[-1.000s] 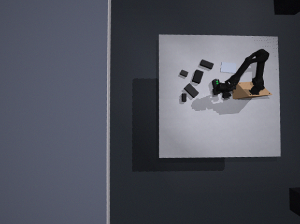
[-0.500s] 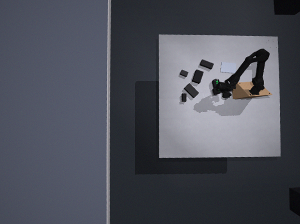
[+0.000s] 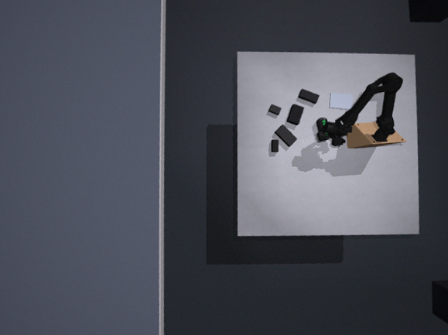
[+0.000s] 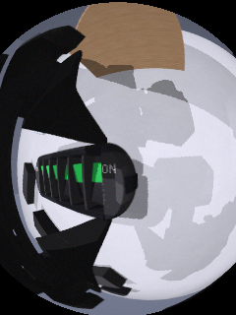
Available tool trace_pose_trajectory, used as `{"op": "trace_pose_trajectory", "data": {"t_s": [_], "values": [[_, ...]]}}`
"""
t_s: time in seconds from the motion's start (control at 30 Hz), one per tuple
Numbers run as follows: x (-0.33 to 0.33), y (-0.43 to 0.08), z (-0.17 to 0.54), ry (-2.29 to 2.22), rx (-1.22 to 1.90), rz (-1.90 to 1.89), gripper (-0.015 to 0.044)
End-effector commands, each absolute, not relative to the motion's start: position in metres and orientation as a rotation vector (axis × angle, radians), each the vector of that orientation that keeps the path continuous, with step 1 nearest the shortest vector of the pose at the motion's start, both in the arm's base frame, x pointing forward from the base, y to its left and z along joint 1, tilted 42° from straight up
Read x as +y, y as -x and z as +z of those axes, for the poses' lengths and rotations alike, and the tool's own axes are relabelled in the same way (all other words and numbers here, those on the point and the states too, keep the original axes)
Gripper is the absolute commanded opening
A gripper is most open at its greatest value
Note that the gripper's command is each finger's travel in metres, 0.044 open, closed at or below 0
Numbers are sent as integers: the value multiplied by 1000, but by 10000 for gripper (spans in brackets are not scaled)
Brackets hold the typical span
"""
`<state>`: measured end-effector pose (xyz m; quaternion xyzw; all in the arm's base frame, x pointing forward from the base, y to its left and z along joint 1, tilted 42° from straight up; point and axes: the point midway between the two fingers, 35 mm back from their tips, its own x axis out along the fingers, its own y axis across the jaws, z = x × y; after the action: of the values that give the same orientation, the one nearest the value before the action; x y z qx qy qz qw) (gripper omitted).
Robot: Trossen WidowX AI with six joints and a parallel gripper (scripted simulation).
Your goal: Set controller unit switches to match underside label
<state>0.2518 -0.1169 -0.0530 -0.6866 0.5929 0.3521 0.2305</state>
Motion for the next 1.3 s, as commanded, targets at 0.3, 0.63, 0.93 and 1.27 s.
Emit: {"op": "trace_pose_trajectory", "data": {"t_s": [0.3,0.63,0.93,1.27], "values": [[-125,-257,-44,1898,1649,930,0],[-130,-261,-38,1898,1649,930,0],[-133,-262,-36,1898,1649,930,0],[-131,-260,-39,1890,1645,944,131]]}}
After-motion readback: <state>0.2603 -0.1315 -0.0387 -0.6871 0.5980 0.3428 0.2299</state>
